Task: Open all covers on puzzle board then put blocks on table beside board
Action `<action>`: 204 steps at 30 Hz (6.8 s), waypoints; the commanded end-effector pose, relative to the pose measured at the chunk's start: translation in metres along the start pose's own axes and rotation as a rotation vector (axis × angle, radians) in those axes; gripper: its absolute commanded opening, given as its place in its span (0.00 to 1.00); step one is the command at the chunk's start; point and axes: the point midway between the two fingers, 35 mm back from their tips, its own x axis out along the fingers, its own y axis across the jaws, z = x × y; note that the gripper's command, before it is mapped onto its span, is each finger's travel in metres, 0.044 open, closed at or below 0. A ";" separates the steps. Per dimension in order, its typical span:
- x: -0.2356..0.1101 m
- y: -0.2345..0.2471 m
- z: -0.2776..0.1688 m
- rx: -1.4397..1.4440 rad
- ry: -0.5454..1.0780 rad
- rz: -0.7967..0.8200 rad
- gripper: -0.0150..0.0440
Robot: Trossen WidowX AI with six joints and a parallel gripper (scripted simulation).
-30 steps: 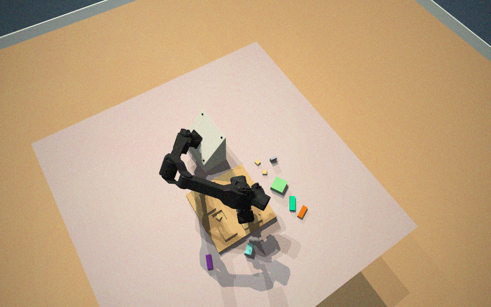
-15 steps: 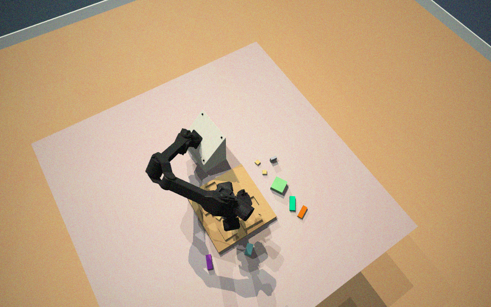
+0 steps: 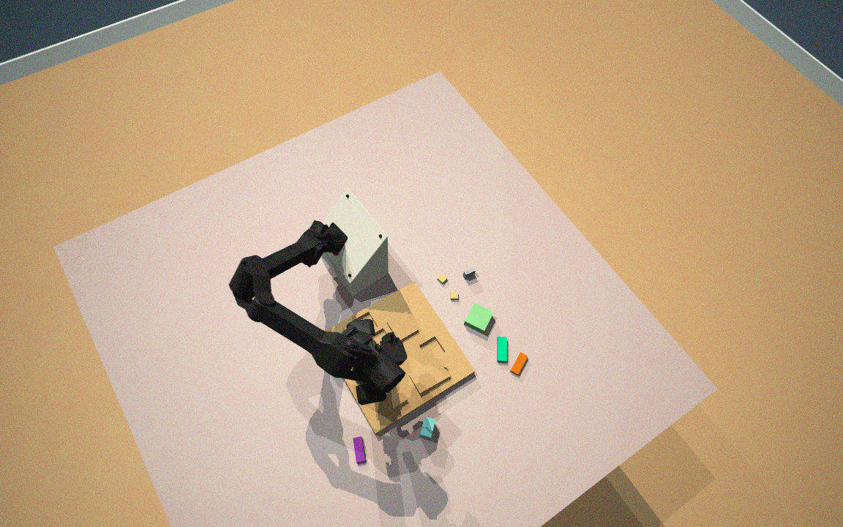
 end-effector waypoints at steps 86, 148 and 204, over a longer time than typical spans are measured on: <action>0.068 0.029 -0.152 0.000 0.045 -0.018 0.39; 0.023 0.034 -0.153 -0.002 0.051 -0.021 1.00; 0.031 0.016 0.012 1.136 0.028 -0.042 0.25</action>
